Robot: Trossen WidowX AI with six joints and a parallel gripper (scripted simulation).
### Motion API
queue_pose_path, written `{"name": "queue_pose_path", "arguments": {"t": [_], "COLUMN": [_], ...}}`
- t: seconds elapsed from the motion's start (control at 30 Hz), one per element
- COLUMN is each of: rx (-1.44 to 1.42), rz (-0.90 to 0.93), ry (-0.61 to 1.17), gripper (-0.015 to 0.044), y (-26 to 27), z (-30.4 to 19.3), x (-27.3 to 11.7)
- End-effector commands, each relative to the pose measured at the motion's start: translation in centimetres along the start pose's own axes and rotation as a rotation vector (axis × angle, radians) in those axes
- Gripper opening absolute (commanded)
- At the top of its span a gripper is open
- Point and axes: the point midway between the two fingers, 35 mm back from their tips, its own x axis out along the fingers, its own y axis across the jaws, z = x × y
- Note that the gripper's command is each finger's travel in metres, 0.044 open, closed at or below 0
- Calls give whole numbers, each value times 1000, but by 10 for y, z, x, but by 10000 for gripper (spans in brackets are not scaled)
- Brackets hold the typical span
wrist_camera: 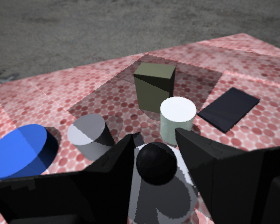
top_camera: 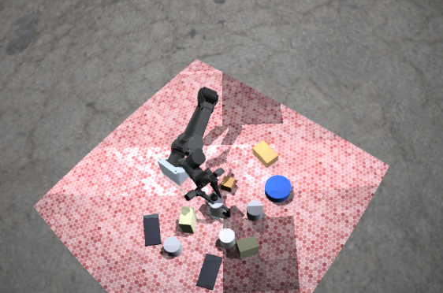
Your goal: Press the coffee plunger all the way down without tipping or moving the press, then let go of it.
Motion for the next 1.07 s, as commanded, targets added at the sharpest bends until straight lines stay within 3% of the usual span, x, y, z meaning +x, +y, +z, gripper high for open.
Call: {"name": "queue_pose_path", "arguments": {"t": [0.0,0.23,0.43,0.7,1.03], "rx": [0,0,0,13,13], "rz": [-5,-5,-9,-6,-5], "ry": [-1,-1,4,17,16], "gripper": [251,435,440,440,440], "y": [-1,-1,-2,5,5], "z": [0,0,8,54,55], "x": [0,0,-6,-59,-60]}}
